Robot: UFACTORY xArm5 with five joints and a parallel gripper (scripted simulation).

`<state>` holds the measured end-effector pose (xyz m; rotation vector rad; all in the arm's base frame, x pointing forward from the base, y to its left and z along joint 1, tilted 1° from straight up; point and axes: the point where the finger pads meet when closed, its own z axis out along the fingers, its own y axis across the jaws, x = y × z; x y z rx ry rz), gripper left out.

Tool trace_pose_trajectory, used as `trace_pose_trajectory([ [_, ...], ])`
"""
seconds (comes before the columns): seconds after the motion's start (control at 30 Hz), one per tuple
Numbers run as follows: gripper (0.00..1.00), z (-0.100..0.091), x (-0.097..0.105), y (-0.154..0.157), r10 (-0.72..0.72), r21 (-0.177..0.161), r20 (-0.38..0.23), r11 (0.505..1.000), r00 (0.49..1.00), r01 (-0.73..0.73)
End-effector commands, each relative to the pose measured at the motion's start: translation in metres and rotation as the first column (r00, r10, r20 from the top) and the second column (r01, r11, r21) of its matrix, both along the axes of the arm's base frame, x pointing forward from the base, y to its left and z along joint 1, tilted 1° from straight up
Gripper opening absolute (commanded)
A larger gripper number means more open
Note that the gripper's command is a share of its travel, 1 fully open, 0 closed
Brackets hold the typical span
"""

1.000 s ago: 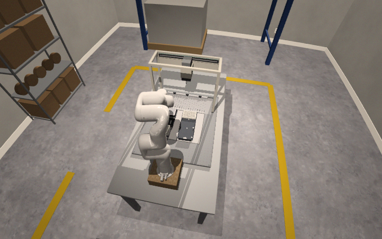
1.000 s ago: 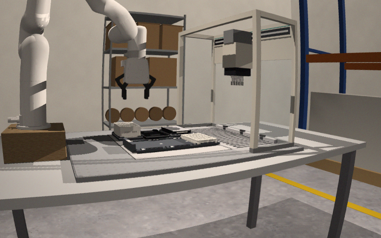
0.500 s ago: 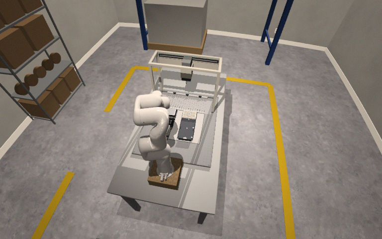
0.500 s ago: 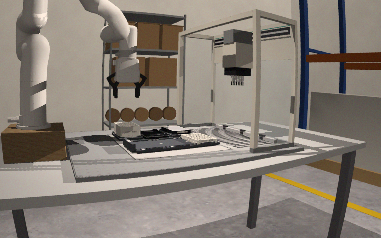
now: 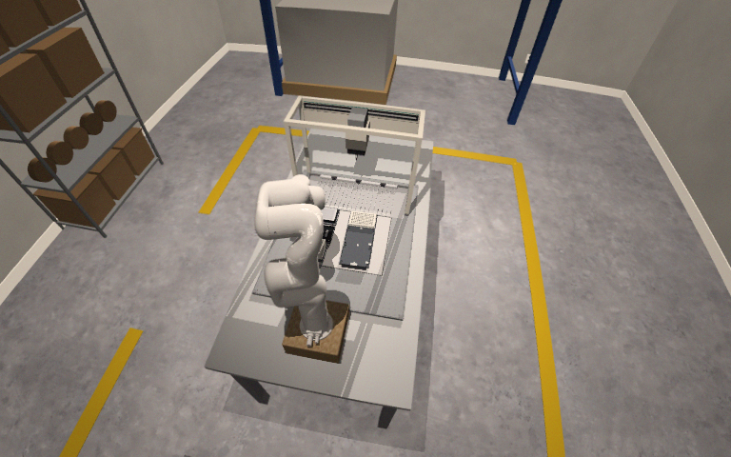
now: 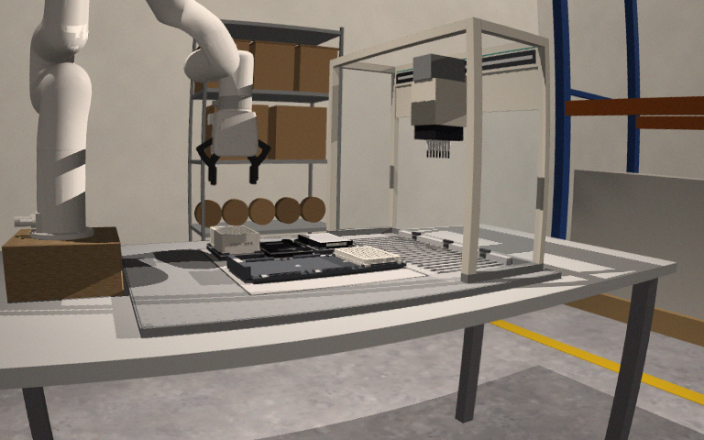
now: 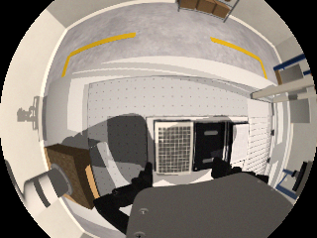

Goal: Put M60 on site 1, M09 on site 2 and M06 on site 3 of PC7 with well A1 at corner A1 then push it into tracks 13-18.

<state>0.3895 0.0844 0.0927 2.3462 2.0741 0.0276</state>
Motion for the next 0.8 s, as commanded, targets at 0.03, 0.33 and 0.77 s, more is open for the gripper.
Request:
trace_pose_trajectory([
  [0.03, 1.00, -0.006, 0.002, 0.000, 0.000, 0.003, 0.004, 1.000, 1.000, 0.000],
  [0.33, 1.00, -0.021, 0.002, 0.001, 0.000, 0.003, 0.004, 1.000, 1.000, 0.000],
  [0.77, 1.00, -0.039, 0.003, 0.001, 0.000, 0.003, 0.004, 1.000, 1.000, 0.000],
])
